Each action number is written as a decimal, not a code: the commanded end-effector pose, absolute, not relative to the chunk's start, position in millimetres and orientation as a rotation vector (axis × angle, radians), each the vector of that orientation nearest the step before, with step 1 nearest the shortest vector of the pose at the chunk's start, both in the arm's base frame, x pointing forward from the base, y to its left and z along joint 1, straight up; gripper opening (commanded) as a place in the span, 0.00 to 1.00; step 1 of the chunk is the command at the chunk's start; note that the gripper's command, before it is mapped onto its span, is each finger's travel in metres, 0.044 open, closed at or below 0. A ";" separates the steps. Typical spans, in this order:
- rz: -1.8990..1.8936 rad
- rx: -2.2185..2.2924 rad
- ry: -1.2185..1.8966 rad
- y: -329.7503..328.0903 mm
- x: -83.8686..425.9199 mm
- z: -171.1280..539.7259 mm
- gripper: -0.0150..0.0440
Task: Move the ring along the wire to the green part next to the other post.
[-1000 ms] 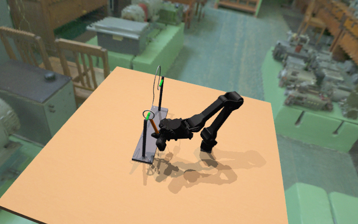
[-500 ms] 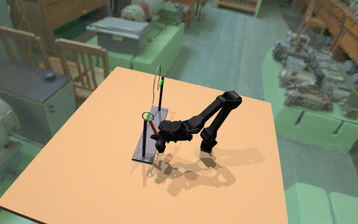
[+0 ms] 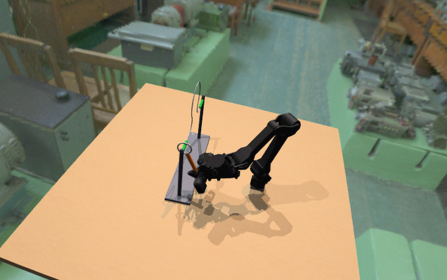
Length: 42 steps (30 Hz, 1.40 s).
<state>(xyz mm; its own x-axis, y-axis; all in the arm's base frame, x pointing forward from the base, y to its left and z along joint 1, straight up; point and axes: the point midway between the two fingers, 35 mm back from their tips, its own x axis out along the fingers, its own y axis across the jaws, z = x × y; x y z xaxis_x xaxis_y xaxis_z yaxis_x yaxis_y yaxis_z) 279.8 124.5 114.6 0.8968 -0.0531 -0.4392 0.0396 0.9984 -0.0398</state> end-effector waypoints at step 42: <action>-0.053 -0.026 0.460 127.0 234.5 135.6 0.53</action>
<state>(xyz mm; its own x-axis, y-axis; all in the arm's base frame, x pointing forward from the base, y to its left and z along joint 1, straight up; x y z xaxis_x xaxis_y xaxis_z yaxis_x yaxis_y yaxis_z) 235.2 127.8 134.4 0.8934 -0.0536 -0.4460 0.0396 0.9984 -0.0407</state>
